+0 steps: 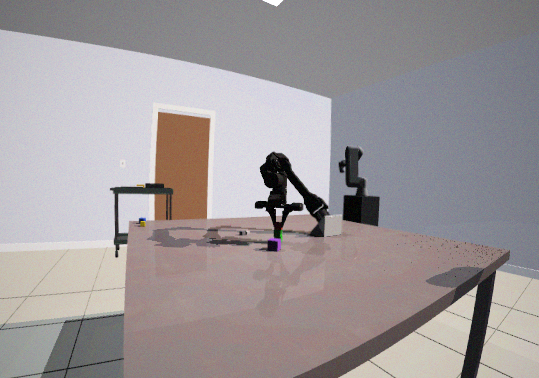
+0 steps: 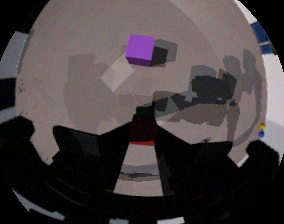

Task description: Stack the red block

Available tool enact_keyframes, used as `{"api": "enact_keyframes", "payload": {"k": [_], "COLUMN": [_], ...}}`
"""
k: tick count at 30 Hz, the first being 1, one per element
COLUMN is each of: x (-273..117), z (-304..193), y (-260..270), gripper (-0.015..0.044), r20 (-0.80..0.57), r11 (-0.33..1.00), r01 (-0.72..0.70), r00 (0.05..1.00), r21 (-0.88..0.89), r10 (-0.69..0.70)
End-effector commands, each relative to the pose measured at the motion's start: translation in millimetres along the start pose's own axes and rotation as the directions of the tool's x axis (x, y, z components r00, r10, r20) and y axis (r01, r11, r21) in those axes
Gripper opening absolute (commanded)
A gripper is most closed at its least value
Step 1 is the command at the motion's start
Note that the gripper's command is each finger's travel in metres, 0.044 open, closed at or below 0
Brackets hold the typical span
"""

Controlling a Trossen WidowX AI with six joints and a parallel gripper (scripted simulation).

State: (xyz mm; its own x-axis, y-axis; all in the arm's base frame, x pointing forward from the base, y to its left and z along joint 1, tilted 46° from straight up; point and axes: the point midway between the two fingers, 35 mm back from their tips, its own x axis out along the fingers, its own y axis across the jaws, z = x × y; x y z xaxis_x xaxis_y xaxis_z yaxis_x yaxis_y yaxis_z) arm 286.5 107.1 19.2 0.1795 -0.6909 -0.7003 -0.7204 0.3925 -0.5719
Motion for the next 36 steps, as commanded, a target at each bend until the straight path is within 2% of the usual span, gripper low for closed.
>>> {"api": "enact_keyframes", "payload": {"k": [1,16,36], "x": [0.3,0.3,0.3], "z": [0.1,0.1,0.1], "y": [-0.3,-0.3,-0.3], "gripper": [0.0053,0.0440,0.0440], "r20": [0.000,0.000,0.000], "r11": [1.000,1.000,1.000], "r01": [0.000,0.000,0.000], "r00": [1.000,1.000,1.000], "r21": [0.002,0.002,0.002], "r10": [0.000,0.000,0.000]}}
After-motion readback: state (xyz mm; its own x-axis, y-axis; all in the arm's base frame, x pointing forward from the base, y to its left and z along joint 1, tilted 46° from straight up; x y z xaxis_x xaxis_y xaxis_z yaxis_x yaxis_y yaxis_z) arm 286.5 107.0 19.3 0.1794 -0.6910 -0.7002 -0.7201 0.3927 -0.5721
